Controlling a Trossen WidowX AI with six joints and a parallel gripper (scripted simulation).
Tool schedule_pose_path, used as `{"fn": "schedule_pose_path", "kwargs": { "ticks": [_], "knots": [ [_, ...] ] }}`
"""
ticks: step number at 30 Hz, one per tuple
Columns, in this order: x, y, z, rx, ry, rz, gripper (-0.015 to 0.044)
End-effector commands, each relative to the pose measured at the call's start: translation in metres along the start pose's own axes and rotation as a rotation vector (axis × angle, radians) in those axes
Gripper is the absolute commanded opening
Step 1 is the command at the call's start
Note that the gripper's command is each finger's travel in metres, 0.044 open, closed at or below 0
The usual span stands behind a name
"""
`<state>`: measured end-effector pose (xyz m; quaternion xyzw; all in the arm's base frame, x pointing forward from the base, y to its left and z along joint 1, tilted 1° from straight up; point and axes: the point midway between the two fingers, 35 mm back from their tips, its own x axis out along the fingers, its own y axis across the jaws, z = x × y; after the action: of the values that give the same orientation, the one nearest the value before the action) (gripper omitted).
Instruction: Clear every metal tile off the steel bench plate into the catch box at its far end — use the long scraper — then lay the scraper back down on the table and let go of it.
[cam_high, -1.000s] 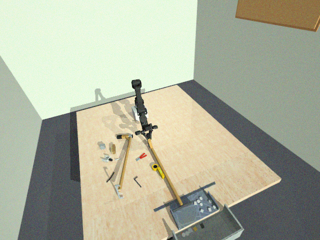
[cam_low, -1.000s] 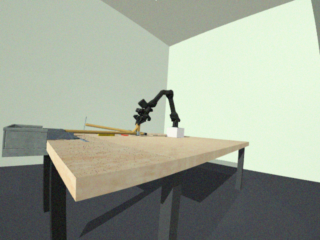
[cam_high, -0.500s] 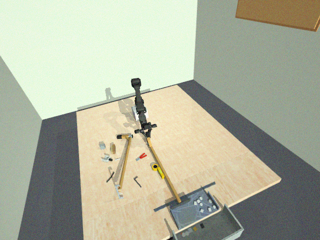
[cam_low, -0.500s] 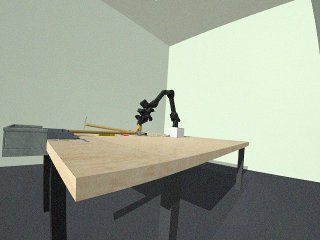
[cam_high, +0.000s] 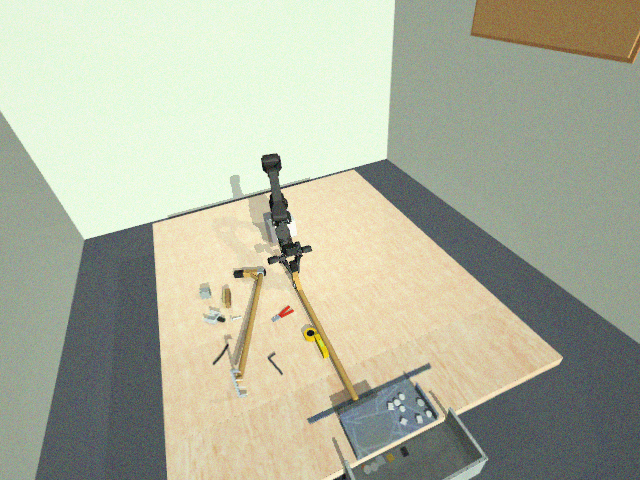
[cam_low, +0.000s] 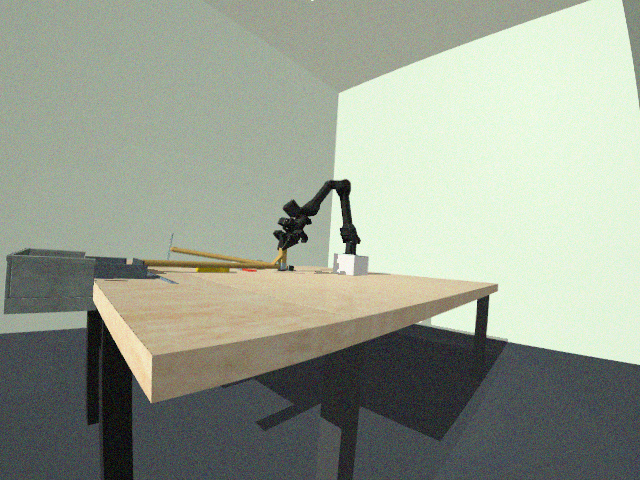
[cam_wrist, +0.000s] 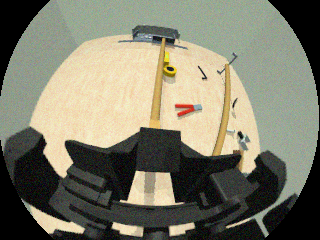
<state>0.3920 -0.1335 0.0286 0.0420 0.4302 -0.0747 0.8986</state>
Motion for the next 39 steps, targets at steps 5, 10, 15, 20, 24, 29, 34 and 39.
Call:
{"fn": "schedule_pose_path", "kwargs": {
  "ticks": [5, 10, 15, 20, 24, 29, 34, 39],
  "knots": [
    [-0.008, 0.001, -0.006, -0.005, -0.011, 0.002, 0.0000],
    [-0.011, 0.002, -0.012, -0.005, -0.011, 0.002, 0.0000],
    [-0.015, 0.002, -0.018, -0.004, -0.011, 0.002, 0.0000],
    [-0.018, 0.003, -0.023, -0.004, -0.011, 0.002, 0.0000],
    [-0.021, 0.004, -0.028, -0.004, -0.011, 0.002, 0.0000],
    [-0.024, 0.005, -0.034, -0.004, -0.011, 0.002, 0.0000],
    [-0.027, 0.007, -0.040, -0.004, -0.012, 0.002, 0.0000],
    [-0.030, 0.008, -0.045, -0.004, -0.012, 0.002, 0.0000]
  ]
}}
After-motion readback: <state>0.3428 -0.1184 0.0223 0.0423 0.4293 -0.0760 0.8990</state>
